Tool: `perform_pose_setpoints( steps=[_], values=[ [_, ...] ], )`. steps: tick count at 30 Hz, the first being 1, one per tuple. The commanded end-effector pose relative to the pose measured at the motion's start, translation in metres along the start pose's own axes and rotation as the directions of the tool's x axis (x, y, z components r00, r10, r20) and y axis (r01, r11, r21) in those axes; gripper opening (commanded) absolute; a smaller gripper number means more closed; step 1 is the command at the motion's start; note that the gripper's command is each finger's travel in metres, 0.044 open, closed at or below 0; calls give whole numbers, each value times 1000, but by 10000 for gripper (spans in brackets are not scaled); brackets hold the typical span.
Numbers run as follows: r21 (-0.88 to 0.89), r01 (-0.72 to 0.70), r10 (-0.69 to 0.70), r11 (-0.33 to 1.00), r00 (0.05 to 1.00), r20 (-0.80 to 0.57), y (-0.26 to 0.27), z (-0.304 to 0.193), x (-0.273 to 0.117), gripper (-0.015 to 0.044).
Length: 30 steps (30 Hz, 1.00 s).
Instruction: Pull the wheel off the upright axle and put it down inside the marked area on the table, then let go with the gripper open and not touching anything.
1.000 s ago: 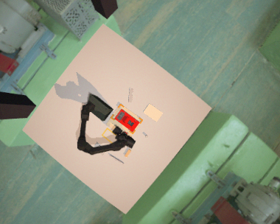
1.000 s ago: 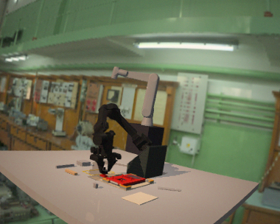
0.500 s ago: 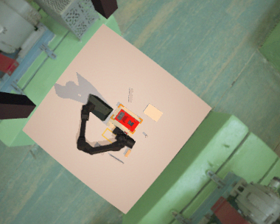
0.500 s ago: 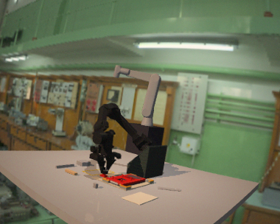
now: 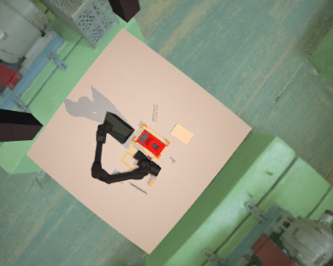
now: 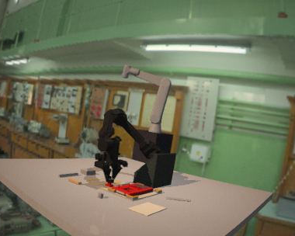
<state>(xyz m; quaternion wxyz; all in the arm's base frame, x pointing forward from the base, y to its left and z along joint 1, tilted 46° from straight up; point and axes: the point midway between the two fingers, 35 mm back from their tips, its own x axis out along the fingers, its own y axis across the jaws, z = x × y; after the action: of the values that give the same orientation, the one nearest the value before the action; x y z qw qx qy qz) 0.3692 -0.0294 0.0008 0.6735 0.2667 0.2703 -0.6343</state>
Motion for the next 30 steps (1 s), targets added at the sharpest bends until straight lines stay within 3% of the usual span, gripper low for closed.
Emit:
perform_pose_setpoints(
  steps=[1, 30],
  values=[
    [0, -5, 5, 1000, 1000, -1, 1, -1, -4, 0],
    [-1, -8, 8, 1000, 1000, 0, 1, -1, -14, 0]
  ],
)
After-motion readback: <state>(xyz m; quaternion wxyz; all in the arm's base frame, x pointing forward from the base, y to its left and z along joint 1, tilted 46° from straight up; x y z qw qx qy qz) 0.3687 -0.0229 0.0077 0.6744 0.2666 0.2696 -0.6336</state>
